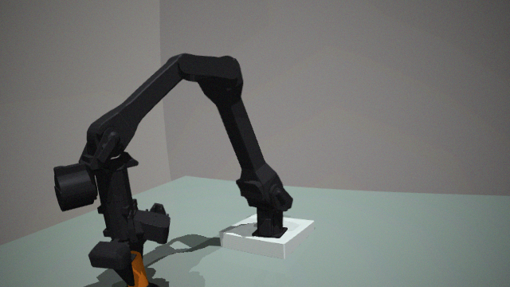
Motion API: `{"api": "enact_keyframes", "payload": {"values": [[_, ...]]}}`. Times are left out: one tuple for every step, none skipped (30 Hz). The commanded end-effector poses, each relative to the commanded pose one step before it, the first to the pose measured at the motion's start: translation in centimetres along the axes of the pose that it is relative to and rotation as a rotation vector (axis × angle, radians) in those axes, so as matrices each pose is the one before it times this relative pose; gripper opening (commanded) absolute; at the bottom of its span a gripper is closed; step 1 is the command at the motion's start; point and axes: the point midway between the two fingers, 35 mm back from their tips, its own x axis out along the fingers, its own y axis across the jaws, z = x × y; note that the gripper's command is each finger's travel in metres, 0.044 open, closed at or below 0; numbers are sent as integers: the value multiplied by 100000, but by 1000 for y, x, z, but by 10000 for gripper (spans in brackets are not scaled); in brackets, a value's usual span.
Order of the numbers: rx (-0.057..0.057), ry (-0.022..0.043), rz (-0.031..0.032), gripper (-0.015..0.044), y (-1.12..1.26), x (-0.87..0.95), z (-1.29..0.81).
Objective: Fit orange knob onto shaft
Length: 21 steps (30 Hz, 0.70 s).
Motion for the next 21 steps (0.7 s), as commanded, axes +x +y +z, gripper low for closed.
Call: {"api": "enact_keyframes", "payload": {"values": [[401,-21,8,341,-2,-18,8],[0,0,0,368,0,0,0],[0,0,0,394,0,0,0],[0,0,0,420,0,0,0],[0,0,0,440,0,0,0],[0,0,0,440,0,0,0],[0,0,0,440,0,0,0],[0,0,0,440,0,0,0],[0,0,0,440,0,0,0],[0,0,0,440,0,0,0],[0,0,0,440,0,0,0],[0,0,0,440,0,0,0],[0,0,0,440,0,0,0],[-9,3,-4,440,-28,-211,-25],[-27,7,-11,440,-76,-634,-69],[-46,10,-15,440,-102,-1066,-92],[-59,8,-15,440,-86,-1392,-74],[-60,3,-10,440,-35,-1419,-23],[-60,-2,-5,440,18,-1426,29],[-60,-7,0,440,71,-1414,80],[-46,-9,4,440,90,-1093,97]]}}
